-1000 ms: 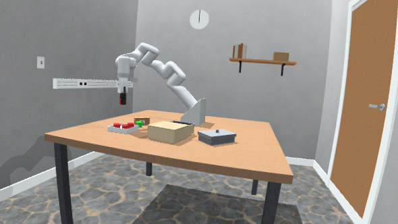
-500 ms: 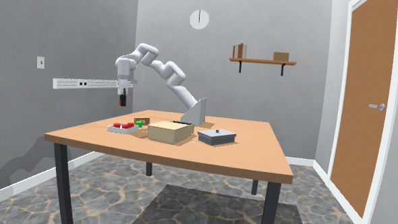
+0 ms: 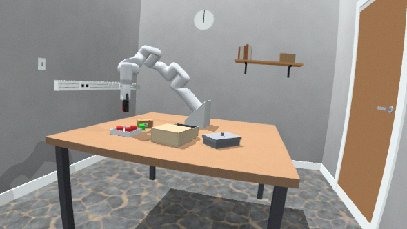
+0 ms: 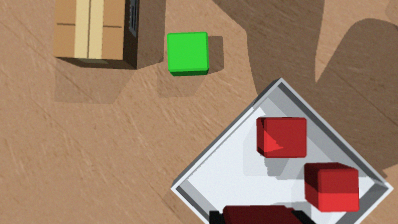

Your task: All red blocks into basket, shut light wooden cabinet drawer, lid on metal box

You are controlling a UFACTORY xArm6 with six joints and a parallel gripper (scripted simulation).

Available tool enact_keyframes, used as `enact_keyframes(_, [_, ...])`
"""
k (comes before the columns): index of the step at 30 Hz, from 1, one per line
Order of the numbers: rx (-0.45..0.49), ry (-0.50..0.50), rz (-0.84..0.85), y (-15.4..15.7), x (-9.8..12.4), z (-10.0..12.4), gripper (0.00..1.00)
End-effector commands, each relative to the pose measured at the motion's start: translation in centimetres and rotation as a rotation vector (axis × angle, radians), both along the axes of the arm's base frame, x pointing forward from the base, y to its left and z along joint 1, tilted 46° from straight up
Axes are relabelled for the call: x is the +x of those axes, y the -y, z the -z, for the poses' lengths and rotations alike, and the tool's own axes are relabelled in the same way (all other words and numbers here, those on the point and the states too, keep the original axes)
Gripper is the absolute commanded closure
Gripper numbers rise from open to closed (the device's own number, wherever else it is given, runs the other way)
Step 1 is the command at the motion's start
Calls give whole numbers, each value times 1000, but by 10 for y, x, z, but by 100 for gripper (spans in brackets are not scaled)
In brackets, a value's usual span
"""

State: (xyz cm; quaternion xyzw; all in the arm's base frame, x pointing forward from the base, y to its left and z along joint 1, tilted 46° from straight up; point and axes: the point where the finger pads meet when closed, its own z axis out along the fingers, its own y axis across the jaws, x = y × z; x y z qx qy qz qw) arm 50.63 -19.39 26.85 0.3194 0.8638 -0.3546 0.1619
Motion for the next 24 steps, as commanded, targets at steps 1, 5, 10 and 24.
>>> enact_keyframes(1, [0, 3, -2, 6, 1, 5, 100])
enact_keyframes(5, [0, 3, -2, 12, 2, 11, 100])
enact_keyframes(10, [0, 3, -2, 20, 3, 19, 100])
enact_keyframes(24, [0, 3, -2, 41, 4, 39, 100])
